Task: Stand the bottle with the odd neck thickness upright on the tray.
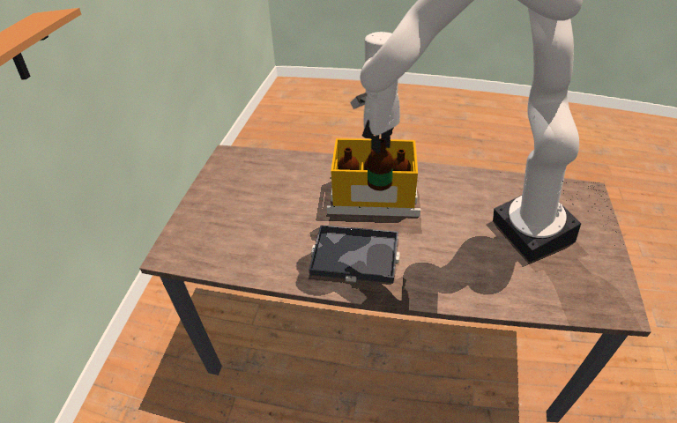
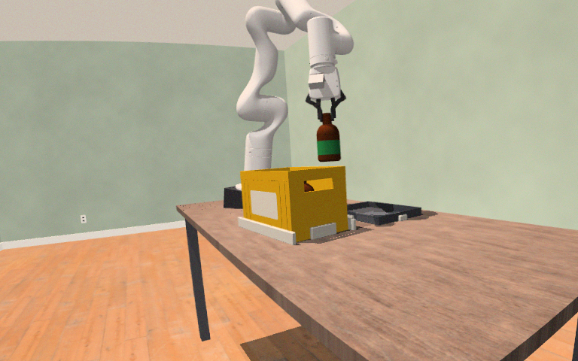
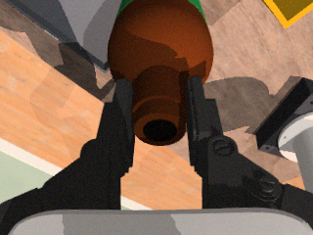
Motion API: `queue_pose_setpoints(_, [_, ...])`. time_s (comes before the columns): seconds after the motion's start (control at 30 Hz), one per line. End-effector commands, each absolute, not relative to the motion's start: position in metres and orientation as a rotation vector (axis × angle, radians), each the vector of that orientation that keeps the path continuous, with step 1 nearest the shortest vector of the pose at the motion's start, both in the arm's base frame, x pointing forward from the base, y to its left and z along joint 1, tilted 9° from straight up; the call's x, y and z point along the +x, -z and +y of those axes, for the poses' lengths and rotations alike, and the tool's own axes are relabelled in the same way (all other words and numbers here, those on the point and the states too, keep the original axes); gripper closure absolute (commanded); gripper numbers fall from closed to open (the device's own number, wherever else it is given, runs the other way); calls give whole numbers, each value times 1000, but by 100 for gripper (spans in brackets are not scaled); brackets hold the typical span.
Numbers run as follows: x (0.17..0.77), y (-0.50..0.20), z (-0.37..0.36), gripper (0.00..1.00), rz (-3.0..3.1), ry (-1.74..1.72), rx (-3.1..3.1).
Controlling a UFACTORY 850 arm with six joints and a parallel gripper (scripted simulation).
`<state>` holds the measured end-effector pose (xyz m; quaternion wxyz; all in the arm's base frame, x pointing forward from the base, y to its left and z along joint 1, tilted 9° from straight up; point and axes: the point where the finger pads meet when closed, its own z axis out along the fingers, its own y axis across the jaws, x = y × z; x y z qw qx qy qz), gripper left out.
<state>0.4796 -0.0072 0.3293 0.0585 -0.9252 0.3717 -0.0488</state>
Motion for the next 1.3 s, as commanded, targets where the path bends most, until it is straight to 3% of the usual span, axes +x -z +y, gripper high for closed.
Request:
queue_pose_setpoints(0.0, [485, -331, 1, 100, 1126, 151, -2803])
queue_pose_setpoints(1.27, [522, -341, 70, 100, 1126, 151, -2803])
